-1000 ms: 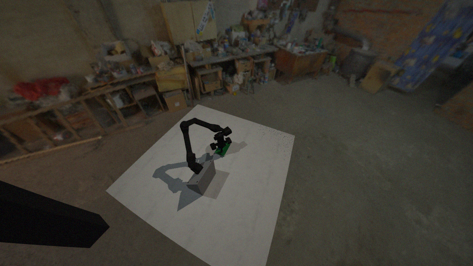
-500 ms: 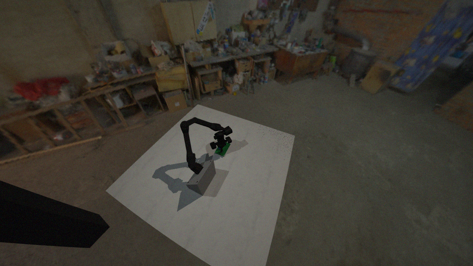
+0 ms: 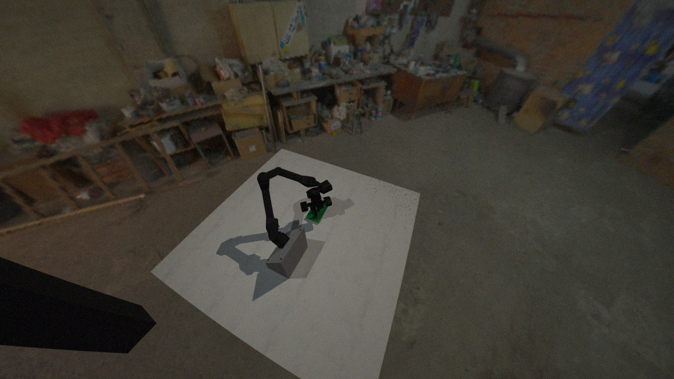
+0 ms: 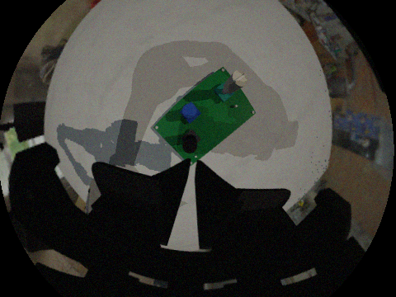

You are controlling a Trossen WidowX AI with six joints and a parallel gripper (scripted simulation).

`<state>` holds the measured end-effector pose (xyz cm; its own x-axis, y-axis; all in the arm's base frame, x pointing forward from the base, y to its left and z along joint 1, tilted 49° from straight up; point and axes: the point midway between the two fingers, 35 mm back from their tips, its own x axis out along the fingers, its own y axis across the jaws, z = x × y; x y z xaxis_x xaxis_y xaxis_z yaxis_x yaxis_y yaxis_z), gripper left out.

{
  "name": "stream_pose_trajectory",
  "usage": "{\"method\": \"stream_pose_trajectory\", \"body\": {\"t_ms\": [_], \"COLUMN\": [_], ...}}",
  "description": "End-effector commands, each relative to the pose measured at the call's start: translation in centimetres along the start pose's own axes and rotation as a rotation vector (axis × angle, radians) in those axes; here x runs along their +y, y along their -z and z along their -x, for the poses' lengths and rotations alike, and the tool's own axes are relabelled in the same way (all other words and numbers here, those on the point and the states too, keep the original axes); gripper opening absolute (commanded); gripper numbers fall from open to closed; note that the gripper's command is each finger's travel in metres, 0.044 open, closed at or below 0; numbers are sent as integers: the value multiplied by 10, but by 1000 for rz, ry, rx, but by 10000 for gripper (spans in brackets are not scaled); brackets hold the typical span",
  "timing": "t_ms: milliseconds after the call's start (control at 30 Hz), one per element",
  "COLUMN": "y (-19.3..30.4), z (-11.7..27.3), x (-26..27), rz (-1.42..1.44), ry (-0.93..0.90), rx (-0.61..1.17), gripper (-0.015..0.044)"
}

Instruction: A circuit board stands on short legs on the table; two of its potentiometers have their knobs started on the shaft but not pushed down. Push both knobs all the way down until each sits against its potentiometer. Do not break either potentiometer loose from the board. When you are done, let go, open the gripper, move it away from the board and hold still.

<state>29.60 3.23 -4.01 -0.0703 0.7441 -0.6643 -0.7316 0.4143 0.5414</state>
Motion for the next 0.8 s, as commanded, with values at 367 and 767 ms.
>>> {"method": "stream_pose_trajectory", "body": {"t_ms": [367, 767], "y": [-9, -20], "z": [3, 8], "x": [-7, -12], "rz": [-508, -923], "ry": [-5, -4], "rx": [9, 10], "gripper": [0, 0]}}
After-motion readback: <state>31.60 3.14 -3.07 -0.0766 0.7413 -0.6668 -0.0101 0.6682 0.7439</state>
